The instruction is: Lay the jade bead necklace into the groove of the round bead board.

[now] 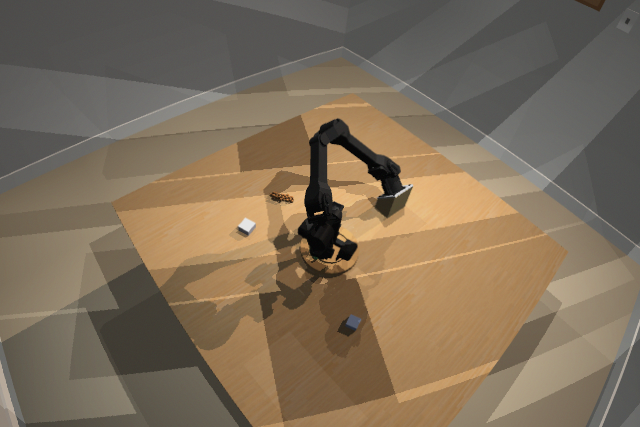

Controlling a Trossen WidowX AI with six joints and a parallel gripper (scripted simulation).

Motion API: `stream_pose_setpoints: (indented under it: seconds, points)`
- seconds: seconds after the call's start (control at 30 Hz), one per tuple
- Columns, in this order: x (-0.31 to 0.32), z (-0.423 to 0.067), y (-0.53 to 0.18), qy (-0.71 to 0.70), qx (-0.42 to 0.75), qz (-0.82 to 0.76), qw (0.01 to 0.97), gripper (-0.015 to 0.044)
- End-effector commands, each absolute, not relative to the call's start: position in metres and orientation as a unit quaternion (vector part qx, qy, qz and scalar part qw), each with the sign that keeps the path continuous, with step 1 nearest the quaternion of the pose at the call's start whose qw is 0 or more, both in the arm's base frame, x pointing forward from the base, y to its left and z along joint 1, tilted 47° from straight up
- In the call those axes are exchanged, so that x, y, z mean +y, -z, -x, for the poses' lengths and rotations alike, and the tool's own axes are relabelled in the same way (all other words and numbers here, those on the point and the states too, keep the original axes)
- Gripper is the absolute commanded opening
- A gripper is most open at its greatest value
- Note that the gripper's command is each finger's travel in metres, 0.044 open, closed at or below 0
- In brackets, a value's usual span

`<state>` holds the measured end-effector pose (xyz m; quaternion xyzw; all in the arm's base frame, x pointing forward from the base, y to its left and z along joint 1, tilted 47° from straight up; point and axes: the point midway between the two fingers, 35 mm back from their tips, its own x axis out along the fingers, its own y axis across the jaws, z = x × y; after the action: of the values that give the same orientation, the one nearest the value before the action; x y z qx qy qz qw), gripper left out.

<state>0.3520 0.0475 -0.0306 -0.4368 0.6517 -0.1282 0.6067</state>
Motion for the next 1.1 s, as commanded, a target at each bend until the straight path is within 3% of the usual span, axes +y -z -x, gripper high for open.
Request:
stream_pose_setpoints:
  seconds: [0.0,0.4,0.8,1.07]
  points:
    - [0.049,-0.353,0.03,0.129,0.652,0.433,0.609,0.044]
    - [0.049,-0.353,0.03,0.129,0.652,0.433,0.609,0.044]
    - [0.043,-0.319,-0.007,0.019,0.665,0.527,0.529,0.0125]
    - [0.04,-0.319,-0.004,0.019,0.665,0.527,0.529,0.012]
